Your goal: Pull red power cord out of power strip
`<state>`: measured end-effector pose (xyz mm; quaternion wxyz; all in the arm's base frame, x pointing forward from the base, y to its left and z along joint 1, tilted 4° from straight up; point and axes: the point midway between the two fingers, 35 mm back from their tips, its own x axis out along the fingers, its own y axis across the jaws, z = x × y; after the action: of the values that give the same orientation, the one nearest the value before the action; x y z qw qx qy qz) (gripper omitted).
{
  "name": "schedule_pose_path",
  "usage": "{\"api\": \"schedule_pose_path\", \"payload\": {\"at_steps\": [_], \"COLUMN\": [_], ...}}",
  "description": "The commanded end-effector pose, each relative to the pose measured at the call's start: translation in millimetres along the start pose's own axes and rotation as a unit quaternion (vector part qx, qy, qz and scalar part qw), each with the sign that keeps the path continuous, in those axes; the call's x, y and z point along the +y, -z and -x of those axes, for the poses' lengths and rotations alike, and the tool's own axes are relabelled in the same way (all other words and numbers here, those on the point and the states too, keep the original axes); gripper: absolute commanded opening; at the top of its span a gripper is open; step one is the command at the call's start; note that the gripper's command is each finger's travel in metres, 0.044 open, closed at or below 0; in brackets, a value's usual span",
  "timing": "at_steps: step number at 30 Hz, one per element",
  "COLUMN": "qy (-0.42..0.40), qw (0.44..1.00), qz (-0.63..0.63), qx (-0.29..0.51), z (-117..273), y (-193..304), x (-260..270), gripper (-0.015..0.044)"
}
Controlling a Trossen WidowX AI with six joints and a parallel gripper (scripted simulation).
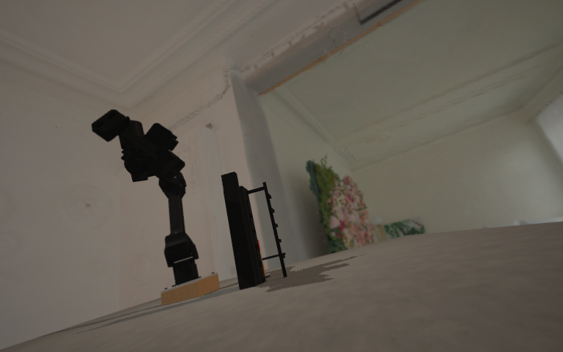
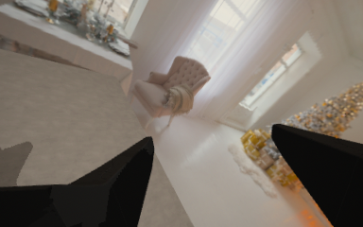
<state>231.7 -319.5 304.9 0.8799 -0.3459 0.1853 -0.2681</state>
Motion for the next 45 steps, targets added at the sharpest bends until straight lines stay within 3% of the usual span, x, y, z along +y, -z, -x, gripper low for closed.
{"api": "schedule_pose_path", "payload": {"at_steps": [1, 9, 23, 33, 45], "qy": [-0.001, -0.046, -0.183, -0.31, -0.487], "qw": [1.0, 0.997, 0.967, 0.943, 0.846], "qz": [0.0, -0.024, -0.078, -0.007, 0.206], "qx": [-0.001, -0.063, -0.158, -0.121, -0.072], "z": [0, -19, -22, -2, 75], "y": [-1, -59, -180, -196, -178], "x": [0, 30, 127, 226, 354], "gripper": [0.0374, 0.0164, 0.016, 0.016, 0.016]}}
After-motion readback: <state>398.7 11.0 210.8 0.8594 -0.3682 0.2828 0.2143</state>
